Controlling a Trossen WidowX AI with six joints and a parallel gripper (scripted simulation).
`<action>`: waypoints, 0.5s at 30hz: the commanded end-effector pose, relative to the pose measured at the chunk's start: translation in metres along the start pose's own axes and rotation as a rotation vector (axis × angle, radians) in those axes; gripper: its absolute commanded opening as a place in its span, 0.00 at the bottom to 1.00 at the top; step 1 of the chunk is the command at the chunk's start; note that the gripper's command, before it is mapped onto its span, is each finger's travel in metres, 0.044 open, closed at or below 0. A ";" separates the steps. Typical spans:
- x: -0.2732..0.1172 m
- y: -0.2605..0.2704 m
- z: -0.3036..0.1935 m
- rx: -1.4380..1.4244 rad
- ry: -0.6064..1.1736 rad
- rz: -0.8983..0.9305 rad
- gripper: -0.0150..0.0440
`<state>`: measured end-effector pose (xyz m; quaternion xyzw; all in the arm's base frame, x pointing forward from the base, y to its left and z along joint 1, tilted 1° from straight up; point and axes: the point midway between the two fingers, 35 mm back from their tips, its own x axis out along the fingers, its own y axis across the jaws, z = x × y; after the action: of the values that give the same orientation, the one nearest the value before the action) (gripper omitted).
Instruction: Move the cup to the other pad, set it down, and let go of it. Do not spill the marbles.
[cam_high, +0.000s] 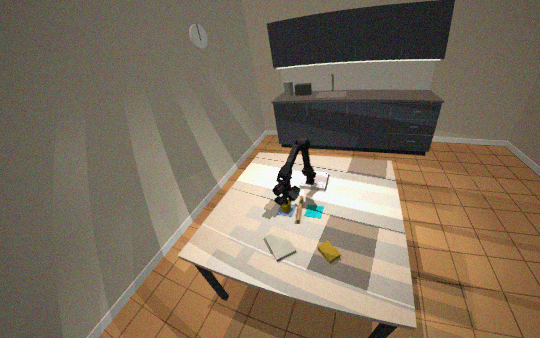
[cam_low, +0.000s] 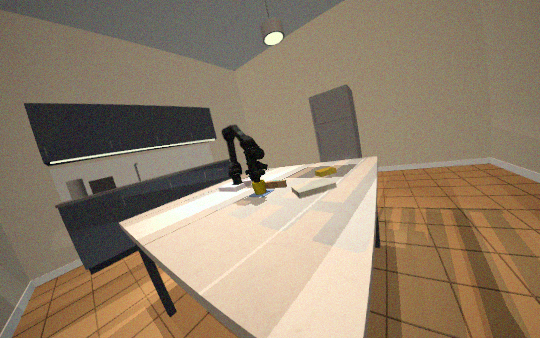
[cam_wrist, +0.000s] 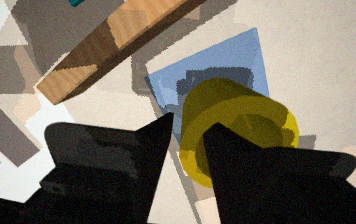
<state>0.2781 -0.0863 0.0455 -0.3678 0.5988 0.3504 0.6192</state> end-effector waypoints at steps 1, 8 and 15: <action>0.000 0.000 0.000 0.000 0.000 0.000 0.42; 0.000 0.000 0.000 0.000 0.000 0.000 0.34; 0.000 0.000 0.000 0.000 0.000 0.000 0.25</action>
<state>0.2781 -0.0863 0.0455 -0.3678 0.5988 0.3505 0.6192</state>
